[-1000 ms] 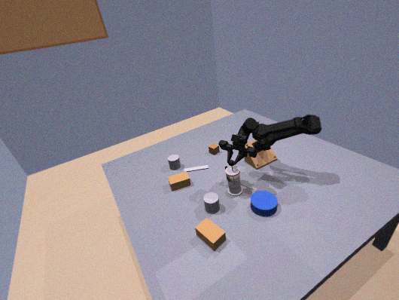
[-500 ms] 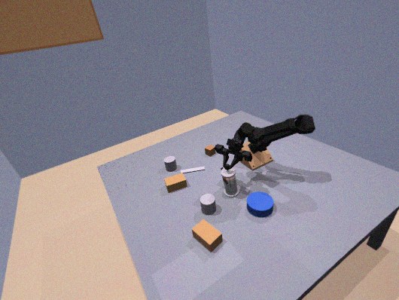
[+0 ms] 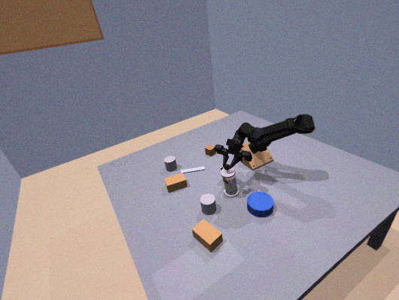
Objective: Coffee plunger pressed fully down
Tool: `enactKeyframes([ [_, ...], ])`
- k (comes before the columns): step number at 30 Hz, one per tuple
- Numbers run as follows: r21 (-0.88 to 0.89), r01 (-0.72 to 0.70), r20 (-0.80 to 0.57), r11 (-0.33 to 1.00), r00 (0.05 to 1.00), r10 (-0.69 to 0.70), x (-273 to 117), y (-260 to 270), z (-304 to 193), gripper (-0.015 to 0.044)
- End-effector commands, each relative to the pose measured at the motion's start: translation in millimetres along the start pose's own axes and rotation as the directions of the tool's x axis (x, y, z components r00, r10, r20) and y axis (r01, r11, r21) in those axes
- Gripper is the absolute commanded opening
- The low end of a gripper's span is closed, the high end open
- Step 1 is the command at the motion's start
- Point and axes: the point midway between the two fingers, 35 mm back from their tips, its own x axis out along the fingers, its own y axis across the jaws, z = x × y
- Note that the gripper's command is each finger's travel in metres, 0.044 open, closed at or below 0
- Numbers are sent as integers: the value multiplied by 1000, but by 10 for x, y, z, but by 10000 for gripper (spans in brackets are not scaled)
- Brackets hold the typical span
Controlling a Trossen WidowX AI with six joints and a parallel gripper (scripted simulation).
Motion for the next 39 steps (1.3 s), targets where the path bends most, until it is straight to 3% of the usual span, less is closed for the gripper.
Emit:
enactKeyframes([
  [1,0,0,0,1000,1000,0,0,0,0,125],
  [9,0,0,0,1000,1000,0,0,0,0,125],
  [21,0,0,0,1000,1000,0,0,0,0,440],
  [29,-25,23,15,999,1000,-23,-73,-42,162,440],
  [39,13,-6,-15,1000,1000,6,-539,72,598,440],
])
